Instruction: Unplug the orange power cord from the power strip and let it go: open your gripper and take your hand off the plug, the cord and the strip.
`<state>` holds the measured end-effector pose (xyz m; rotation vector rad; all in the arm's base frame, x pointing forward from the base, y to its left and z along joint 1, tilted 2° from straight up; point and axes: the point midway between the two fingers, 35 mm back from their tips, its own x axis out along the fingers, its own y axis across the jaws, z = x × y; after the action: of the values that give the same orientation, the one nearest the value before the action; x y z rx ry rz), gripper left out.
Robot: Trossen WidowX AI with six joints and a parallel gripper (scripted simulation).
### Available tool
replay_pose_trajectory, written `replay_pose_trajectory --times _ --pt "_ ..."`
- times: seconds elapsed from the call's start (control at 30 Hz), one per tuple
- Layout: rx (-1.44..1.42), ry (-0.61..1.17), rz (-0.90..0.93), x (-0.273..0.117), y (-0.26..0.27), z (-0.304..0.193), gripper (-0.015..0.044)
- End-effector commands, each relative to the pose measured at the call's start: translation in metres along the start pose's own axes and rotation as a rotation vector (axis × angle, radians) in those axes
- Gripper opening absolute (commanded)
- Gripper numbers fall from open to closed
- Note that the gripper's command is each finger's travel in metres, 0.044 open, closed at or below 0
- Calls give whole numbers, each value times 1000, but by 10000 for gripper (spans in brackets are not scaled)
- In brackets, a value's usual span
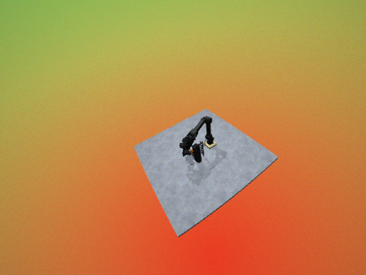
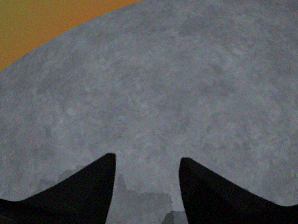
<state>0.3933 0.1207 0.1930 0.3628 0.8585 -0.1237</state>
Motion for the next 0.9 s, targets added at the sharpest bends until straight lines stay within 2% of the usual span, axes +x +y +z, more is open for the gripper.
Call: replay_pose_trajectory --times 0.0,0.17,0.4,0.87 --pt "168 117 -121 17 -48 -15 160" --pt "441 236 -265 14 -93 -37 160" --pt "1016 417 -618 -16 -166 -87 160" --pt "1031 420 -628 -16 -166 -88 160"
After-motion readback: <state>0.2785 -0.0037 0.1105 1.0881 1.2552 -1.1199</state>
